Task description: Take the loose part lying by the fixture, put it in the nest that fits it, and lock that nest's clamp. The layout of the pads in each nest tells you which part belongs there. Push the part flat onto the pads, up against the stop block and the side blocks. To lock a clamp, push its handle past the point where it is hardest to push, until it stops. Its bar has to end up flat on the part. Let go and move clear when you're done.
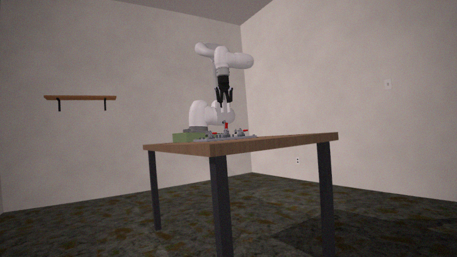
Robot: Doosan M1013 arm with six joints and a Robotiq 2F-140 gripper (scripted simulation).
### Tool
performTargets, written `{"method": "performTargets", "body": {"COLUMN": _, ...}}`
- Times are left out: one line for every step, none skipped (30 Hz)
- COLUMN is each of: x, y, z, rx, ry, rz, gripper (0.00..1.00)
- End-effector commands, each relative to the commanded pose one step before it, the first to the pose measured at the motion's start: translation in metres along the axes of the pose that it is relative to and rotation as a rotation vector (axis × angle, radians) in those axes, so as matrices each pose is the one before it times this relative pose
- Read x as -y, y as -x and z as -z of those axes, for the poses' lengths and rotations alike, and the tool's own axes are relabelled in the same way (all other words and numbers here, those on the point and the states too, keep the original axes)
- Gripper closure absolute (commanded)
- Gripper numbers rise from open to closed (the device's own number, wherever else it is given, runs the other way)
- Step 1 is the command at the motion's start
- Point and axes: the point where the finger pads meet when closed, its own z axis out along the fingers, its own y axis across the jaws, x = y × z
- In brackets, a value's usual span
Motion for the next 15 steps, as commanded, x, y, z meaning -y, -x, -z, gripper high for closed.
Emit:
{"method": "performTargets", "body": {"x": -0.0115, "y": -0.01853, "z": 0.00064, "rx": -0.00289, "ry": 0.00148, "rz": -0.00178, "gripper": 0.65}}
{"method": "performTargets", "body": {"x": -0.00239, "y": -0.00433, "z": 0.0, "rx": 0.0, "ry": 0.0, "rz": 0.0, "gripper": 0.65}}
{"method": "performTargets", "body": {"x": -0.00237, "y": -0.00429, "z": 0.0, "rx": 0.0, "ry": 0.0, "rz": 0.0, "gripper": 0.65}}
{"method": "performTargets", "body": {"x": -0.00231, "y": -0.00419, "z": 0.0, "rx": 0.0, "ry": 0.0, "rz": 0.0, "gripper": 0.65}}
{"method": "performTargets", "body": {"x": -0.00223, "y": -0.00404, "z": 0.0, "rx": 0.0, "ry": 0.0, "rz": 0.0, "gripper": 0.65}}
{"method": "performTargets", "body": {"x": -0.00212, "y": -0.00385, "z": 0.0, "rx": 0.0, "ry": 0.0, "rz": 0.0, "gripper": 0.65}}
{"method": "performTargets", "body": {"x": -0.00199, "y": -0.00361, "z": 0.0, "rx": 0.0, "ry": 0.0, "rz": 0.0, "gripper": 0.65}}
{"method": "performTargets", "body": {"x": -0.00183, "y": -0.00332, "z": 0.0, "rx": 0.0, "ry": 0.0, "rz": 0.0, "gripper": 0.65}}
{"method": "performTargets", "body": {"x": -0.00166, "y": -0.00301, "z": 0.0, "rx": 0.0, "ry": 0.0, "rz": 0.0, "gripper": 0.65}}
{"method": "performTargets", "body": {"x": -0.00147, "y": -0.00266, "z": 0.0, "rx": 0.0, "ry": 0.0, "rz": 0.0, "gripper": 0.65}}
{"method": "performTargets", "body": {"x": -0.00127, "y": -0.0023, "z": 0.0, "rx": 0.0, "ry": 0.0, "rz": 0.0, "gripper": 0.65}}
{"method": "performTargets", "body": {"x": -0.00106, "y": -0.00192, "z": 0.0, "rx": 0.0, "ry": 0.0, "rz": 0.0, "gripper": 0.65}}
{"method": "performTargets", "body": {"x": 0.0, "y": 0.0, "z": 0.0, "rx": 0.0, "ry": 0.0, "rz": 0.0, "gripper": 0.65}}
{"method": "performTargets", "body": {"x": 0.0, "y": 0.0, "z": 0.0, "rx": 0.0, "ry": 0.0, "rz": 0.0, "gripper": 0.65}}
{"method": "performTargets", "body": {"x": -0.00085, "y": -0.00155, "z": 0.0, "rx": 0.0, "ry": 0.0, "rz": 0.0, "gripper": 0.65}}
